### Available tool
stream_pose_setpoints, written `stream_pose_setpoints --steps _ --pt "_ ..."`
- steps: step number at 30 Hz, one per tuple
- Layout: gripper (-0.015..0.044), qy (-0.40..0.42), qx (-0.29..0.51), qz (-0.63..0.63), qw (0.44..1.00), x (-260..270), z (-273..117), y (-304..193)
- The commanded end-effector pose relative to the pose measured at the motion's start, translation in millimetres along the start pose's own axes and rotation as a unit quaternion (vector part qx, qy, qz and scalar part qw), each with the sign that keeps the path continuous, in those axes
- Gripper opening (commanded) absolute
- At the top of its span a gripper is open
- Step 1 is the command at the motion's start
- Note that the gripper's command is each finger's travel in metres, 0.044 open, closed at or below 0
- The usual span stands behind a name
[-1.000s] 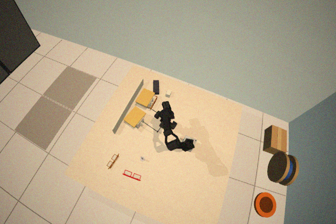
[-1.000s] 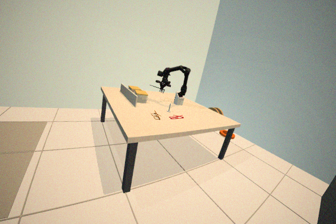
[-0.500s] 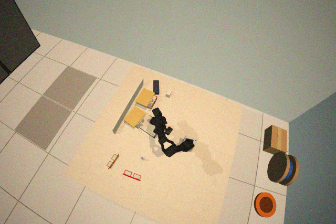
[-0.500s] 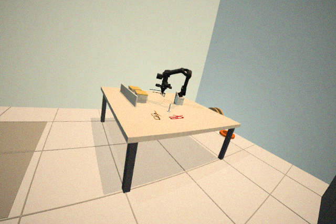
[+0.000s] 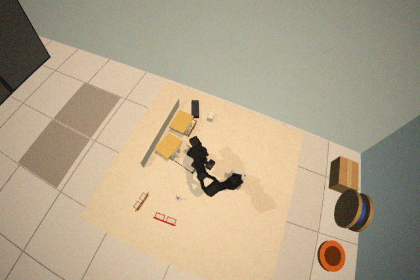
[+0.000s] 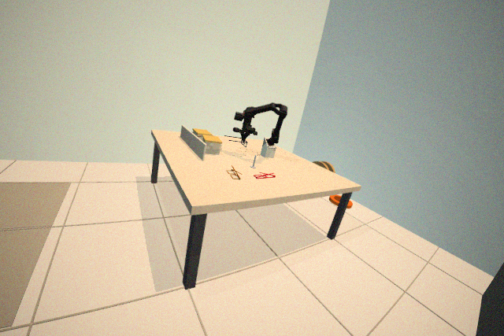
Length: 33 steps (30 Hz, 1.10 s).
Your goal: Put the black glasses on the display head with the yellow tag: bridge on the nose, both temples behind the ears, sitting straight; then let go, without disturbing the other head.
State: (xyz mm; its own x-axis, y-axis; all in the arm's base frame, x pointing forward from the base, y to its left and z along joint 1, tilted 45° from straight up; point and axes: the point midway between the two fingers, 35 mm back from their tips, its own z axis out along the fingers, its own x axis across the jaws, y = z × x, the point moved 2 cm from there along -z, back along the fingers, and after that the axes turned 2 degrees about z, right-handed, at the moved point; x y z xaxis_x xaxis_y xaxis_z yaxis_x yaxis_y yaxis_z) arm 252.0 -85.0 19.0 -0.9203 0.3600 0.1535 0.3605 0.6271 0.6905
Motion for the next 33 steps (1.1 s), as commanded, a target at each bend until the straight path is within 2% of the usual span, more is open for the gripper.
stream_pose_setpoints --steps 1,33 --pt "0.0000 0.001 -0.005 0.003 1.000 0 5 0" --pt "0.0000 0.002 -0.006 0.003 1.000 0 37 2"
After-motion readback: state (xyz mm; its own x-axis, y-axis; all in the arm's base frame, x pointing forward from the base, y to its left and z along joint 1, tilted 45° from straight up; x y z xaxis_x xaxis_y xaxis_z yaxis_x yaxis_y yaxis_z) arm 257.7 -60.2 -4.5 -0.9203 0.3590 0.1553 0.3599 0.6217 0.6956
